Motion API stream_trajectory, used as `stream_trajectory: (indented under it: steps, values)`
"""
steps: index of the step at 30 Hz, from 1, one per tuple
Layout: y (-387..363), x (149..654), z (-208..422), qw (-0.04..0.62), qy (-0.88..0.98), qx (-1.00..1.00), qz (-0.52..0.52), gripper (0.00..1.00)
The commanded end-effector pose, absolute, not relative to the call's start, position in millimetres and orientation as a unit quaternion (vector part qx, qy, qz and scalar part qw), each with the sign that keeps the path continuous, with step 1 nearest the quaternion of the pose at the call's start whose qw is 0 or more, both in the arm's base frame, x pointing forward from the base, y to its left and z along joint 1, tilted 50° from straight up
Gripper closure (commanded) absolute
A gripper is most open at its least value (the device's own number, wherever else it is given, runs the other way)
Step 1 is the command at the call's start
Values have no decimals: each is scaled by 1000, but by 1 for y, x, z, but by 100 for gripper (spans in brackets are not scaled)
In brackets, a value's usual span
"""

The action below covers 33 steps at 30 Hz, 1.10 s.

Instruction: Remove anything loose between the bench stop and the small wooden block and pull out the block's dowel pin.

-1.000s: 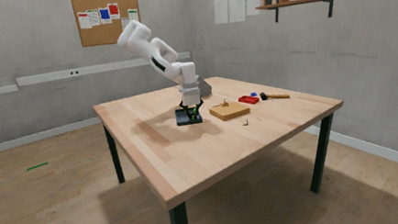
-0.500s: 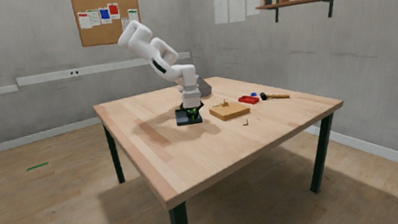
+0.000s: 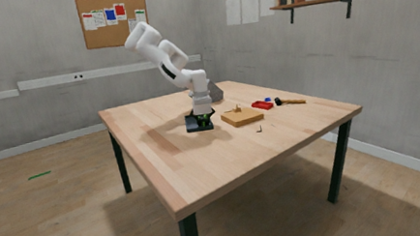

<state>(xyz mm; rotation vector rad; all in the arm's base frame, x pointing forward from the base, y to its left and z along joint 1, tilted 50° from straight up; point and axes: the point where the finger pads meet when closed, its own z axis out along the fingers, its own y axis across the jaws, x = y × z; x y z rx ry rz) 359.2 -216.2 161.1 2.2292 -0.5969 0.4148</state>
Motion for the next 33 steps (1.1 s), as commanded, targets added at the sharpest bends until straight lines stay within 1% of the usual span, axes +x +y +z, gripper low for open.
stream_trajectory:
  steps: [1,16,17,22,23,30,31,33]
  values:
    - [-217,360,161,388,-234,876,164,47]
    - [-217,360,161,388,-234,876,164,47]
    - [-217,360,161,388,-234,876,164,54]
    - [-217,360,161,388,-234,876,164,54]
    - [-217,360,161,388,-234,876,164,61]
    - [-216,360,162,388,-234,876,164,61]
    - [-216,360,162,388,-234,876,164,68]
    - [-216,360,162,388,-234,876,164,68]
